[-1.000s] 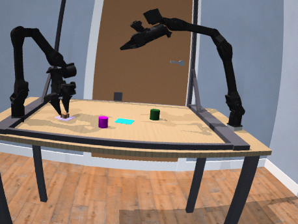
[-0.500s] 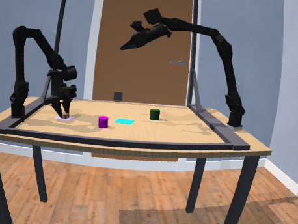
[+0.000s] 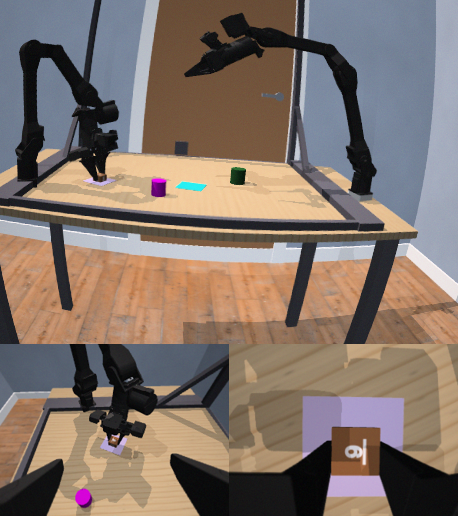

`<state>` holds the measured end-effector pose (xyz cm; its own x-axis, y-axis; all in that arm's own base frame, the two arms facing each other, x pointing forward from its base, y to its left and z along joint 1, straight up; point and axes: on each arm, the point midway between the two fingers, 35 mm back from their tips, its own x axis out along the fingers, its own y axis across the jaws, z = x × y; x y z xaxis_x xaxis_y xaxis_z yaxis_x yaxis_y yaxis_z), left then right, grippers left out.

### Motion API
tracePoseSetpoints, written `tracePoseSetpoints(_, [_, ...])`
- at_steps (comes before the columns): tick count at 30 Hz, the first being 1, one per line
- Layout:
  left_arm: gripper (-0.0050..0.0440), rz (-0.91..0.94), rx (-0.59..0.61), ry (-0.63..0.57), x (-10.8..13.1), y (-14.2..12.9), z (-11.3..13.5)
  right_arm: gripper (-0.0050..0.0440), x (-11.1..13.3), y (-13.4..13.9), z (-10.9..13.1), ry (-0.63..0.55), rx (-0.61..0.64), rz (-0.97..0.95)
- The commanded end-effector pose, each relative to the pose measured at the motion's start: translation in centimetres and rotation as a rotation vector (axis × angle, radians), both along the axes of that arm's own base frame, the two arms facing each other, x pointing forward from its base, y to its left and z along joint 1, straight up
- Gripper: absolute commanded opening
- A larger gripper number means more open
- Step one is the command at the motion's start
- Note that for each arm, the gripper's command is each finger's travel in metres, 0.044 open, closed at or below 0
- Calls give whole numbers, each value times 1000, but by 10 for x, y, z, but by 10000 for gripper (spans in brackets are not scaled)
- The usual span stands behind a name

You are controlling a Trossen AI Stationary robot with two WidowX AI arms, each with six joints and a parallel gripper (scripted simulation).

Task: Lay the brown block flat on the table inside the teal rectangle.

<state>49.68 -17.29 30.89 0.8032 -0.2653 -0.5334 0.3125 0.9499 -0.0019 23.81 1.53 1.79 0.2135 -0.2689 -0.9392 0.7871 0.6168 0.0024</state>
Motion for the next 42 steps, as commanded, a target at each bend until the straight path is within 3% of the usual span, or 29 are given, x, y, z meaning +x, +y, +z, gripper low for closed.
tracePoseSetpoints(1, [440, 1, -11, -38, -4, 2, 19, 121, -1, 0, 2, -11, 4, 3])
tracePoseSetpoints(6, [440, 1, -11, -38, -4, 2, 19, 1, 3, 1, 7, -24, 8, 3])
tracePoseSetpoints(10, [440, 1, -11, -38, -4, 2, 19, -1, 6, 2, 26, -33, 10, 3])
tracePoseSetpoints(14, [440, 1, -11, -38, -4, 2, 19, -3, 5, 2, 60, -33, 10, 2])
tracePoseSetpoints(19, [440, 1, -11, -38, -4, 2, 19, -4, 4, 1, 77, -33, 10, 2])
tracePoseSetpoints(24, [440, 0, -10, -39, -14, 4, 22, -28, 14, -3, 73, -18, 8, 3])
tracePoseSetpoints(31, [440, -12, -12, -33, -72, 13, 31, -50, 67, -24, 71, -23, 6, 4])
tracePoseSetpoints(33, [440, -12, -12, -33, -72, 13, 31, -50, 67, -24, 71, -23, 6, 4])
tracePoseSetpoints(42, [440, -40, -10, -26, -182, 41, 12, -50, 158, -64, 68, -26, 2, 4])
